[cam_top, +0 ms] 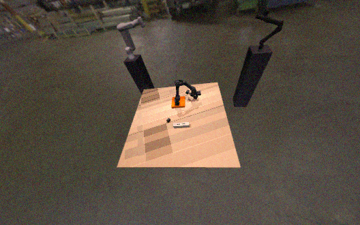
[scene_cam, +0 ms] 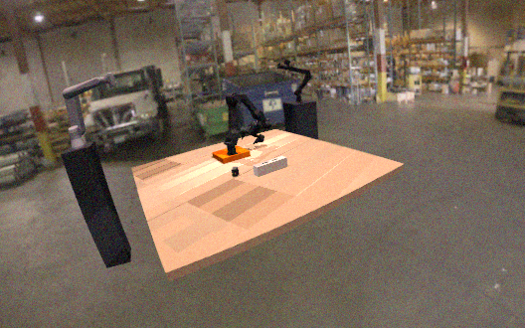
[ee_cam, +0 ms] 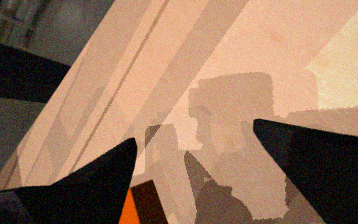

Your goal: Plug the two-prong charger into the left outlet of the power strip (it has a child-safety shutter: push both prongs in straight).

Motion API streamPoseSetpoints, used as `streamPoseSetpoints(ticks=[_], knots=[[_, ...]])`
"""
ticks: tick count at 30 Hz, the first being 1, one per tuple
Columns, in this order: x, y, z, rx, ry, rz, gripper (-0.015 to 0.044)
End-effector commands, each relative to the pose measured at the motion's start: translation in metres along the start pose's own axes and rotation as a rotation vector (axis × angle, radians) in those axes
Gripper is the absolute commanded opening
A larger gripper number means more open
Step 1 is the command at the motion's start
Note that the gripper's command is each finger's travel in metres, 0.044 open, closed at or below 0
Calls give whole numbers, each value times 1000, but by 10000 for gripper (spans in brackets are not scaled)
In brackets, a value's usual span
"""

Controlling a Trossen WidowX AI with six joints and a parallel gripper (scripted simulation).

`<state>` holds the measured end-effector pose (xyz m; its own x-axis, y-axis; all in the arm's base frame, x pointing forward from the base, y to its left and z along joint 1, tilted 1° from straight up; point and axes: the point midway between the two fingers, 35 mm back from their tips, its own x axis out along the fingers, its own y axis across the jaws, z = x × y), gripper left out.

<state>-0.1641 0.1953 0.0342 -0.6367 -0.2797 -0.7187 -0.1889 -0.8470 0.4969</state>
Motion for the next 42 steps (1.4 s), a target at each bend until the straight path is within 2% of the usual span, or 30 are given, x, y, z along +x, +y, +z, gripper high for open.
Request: streamPoseSetpoints(ticks=[1,42], knots=[[-9,-10,-4,57,-8,-37,440],[-117,-87,-84,678,-168,-374,440]])
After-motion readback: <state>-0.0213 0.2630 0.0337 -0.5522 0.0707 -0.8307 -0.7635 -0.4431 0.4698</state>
